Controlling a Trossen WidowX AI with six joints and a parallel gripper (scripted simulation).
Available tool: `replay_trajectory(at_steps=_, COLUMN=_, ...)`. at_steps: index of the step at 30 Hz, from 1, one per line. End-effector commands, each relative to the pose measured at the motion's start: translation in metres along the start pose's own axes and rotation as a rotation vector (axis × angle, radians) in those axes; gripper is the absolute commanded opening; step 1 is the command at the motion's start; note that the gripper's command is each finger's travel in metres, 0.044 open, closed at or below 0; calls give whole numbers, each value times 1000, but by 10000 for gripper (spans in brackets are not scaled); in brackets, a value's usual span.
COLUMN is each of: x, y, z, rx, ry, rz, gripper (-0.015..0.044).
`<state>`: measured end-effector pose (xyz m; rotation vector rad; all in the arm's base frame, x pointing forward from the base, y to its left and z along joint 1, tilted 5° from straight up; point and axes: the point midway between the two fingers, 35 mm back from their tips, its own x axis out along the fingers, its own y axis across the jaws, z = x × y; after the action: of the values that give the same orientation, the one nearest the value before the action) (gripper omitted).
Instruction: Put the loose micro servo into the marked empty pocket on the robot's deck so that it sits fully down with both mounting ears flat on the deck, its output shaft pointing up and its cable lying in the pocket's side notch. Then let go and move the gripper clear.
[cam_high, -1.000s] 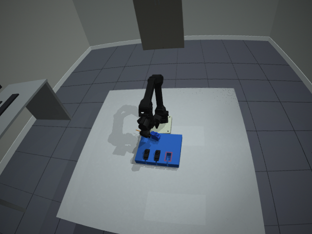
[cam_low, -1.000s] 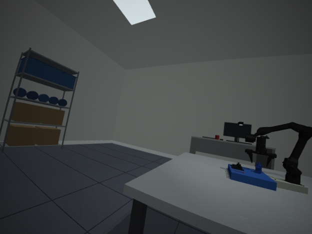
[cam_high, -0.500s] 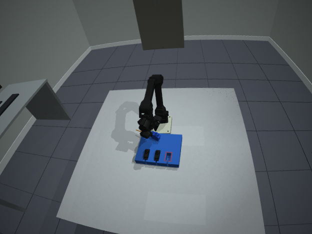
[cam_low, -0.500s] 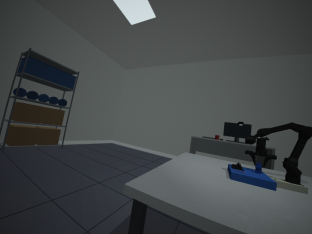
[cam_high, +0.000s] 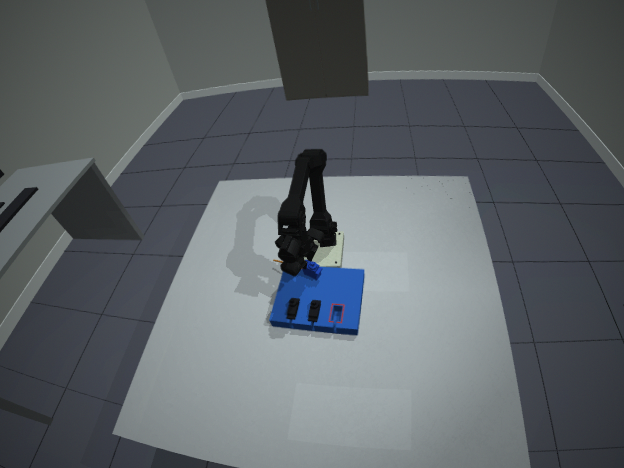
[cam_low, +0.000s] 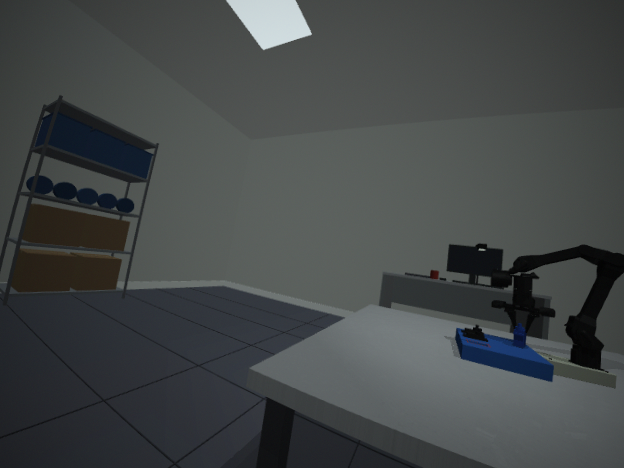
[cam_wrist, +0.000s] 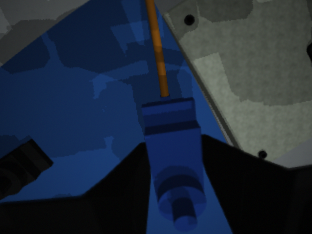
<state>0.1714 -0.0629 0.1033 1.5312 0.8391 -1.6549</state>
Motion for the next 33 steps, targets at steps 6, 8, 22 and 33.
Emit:
replay_trajectory(at_steps=6, x=-23, y=-7, z=2, rx=4, ry=4, rz=25, gripper=0)
replay_trajectory(at_steps=8, x=-23, y=-9, z=2, rx=4, ry=4, rz=25, gripper=0)
replay_trajectory(at_steps=22, x=-24, y=-2, z=-3, rx=4, ry=5, rz=25, gripper=0)
replay_trajectory(at_steps=33, x=-25, y=38, z=-25, rx=4, ry=7, rz=29, gripper=0)
